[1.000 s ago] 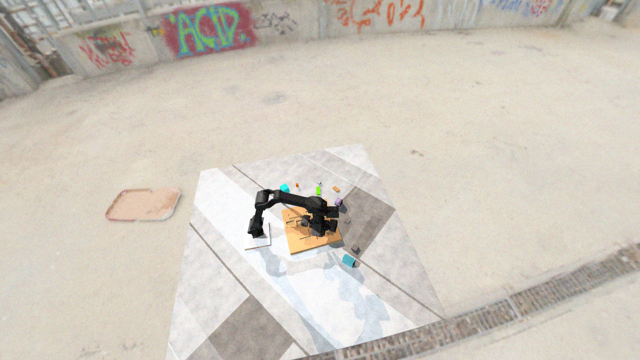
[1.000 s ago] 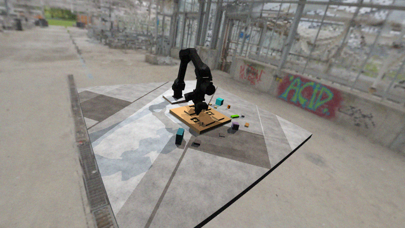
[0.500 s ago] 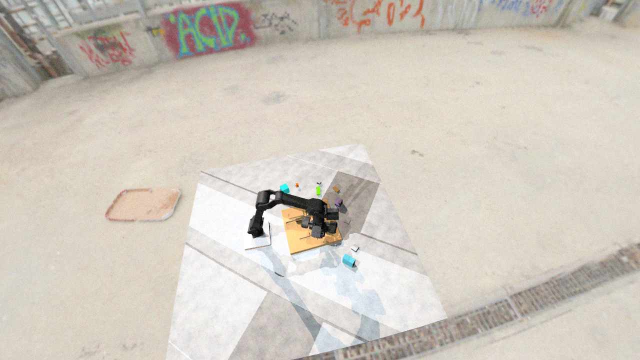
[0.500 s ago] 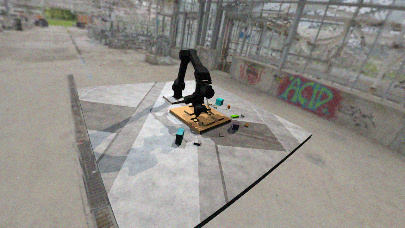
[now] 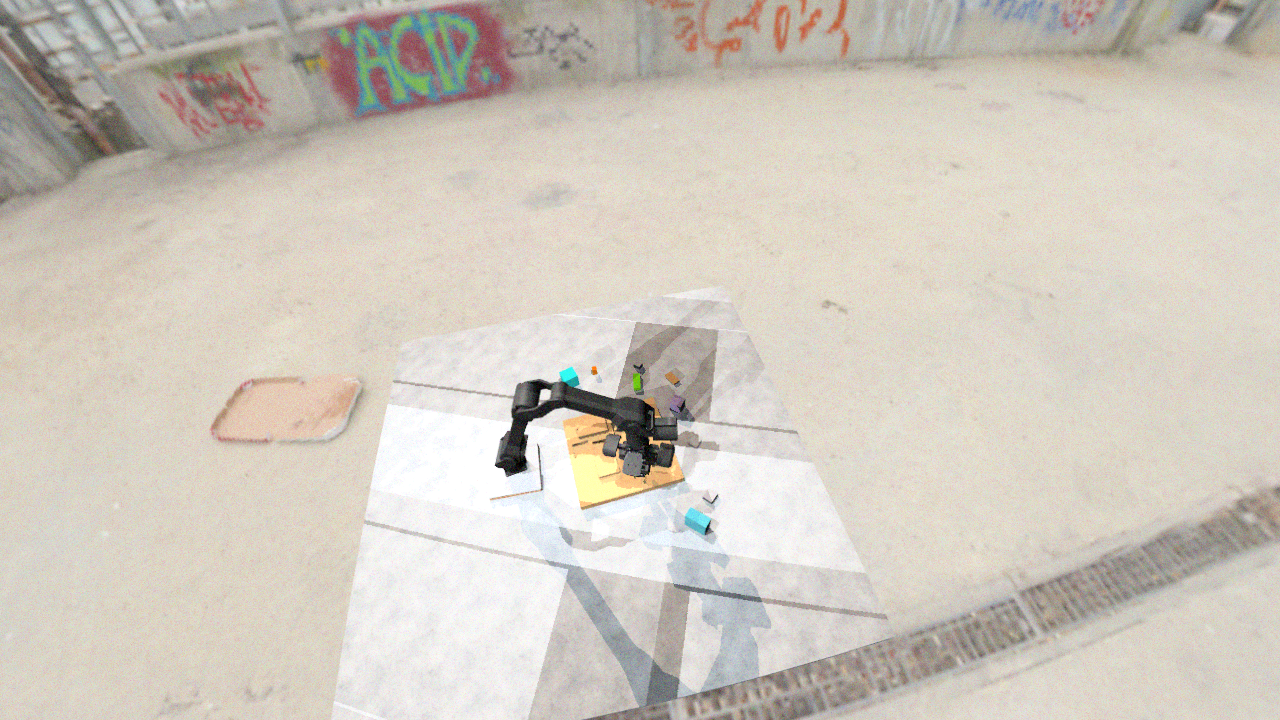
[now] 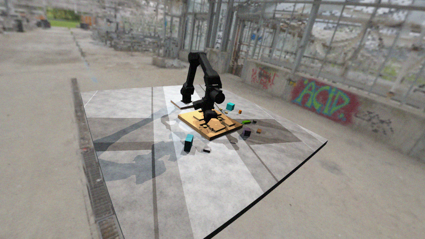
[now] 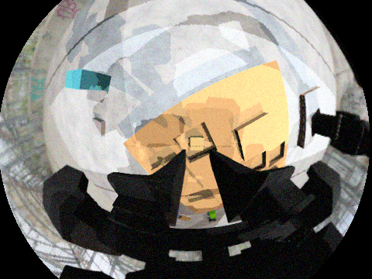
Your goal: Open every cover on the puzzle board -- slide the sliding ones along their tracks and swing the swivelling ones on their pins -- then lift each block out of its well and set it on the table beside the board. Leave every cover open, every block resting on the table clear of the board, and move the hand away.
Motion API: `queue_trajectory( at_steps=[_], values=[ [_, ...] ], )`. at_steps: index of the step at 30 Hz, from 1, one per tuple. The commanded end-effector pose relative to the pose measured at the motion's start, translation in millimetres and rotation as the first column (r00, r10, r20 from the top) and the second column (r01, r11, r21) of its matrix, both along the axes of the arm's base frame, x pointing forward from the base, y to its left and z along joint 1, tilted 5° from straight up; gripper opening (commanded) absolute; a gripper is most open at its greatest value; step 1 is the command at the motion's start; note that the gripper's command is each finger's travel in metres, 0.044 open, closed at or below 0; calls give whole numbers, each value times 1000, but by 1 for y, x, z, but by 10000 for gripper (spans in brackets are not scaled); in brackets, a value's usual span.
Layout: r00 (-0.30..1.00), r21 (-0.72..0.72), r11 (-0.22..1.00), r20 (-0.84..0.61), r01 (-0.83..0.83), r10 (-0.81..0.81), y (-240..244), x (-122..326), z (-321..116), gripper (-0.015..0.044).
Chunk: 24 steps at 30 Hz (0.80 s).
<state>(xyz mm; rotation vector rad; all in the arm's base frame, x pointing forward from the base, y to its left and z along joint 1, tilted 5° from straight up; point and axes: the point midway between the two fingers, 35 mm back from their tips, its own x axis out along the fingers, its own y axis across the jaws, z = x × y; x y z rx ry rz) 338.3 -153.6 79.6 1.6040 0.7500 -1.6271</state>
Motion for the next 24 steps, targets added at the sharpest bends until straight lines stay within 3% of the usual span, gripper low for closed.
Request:
queue_trajectory(
  at_steps=[1, 24],
  values=[
    [1000, 1, 1000, -3, -4, 4, 0, 0, -4, 144],
    [1000, 1, 1000, -3, -4, 4, -1, 0, -21, 144]
  ],
)
